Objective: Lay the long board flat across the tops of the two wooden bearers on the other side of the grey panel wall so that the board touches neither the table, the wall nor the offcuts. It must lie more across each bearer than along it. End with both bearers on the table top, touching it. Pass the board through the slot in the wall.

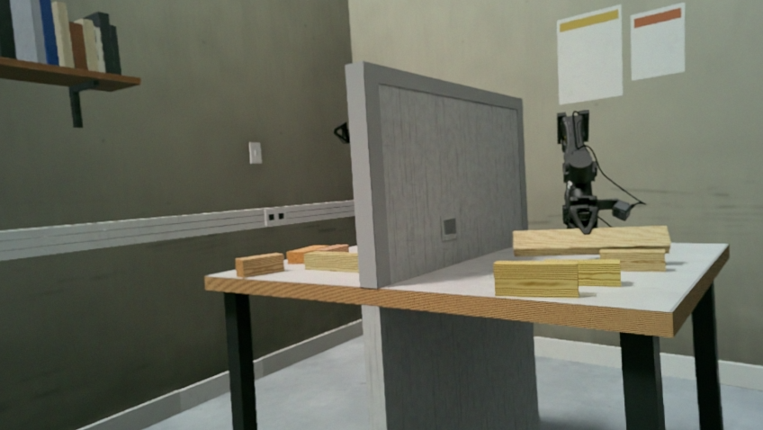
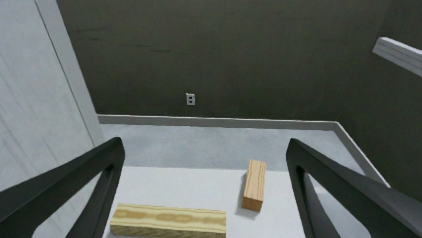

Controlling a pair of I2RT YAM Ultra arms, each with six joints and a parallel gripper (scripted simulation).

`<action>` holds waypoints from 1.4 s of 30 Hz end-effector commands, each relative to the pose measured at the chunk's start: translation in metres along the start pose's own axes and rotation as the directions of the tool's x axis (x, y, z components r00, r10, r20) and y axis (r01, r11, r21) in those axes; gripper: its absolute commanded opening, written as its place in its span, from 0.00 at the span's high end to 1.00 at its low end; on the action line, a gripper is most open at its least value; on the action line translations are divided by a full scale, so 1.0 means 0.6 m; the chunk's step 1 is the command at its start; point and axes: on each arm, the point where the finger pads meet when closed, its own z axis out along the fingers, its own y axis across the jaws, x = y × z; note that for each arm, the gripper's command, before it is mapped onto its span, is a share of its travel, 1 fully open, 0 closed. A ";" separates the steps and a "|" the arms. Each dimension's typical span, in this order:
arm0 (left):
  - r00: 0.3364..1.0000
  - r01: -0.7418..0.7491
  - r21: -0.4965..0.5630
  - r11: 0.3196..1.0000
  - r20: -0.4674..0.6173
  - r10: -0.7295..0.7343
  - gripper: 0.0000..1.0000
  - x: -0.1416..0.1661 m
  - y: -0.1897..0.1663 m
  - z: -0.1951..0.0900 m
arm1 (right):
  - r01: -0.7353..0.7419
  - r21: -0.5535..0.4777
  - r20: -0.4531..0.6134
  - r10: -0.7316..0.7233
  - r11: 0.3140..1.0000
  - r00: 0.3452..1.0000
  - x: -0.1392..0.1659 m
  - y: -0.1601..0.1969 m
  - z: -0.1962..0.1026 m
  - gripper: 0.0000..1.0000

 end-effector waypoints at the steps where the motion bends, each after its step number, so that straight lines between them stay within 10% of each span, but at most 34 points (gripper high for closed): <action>1: 1.000 -0.009 0.193 0.981 0.014 0.006 1.00 -0.007 -0.067 -0.016 | 0.001 0.016 0.040 -0.001 1.000 0.999 -0.034 -0.009 -0.017 0.00; 42: 1.000 -0.010 0.141 0.990 0.001 0.010 1.00 -0.002 -0.043 -0.008 | 0.001 0.016 0.040 -0.001 1.000 0.999 -0.034 -0.009 -0.017 0.00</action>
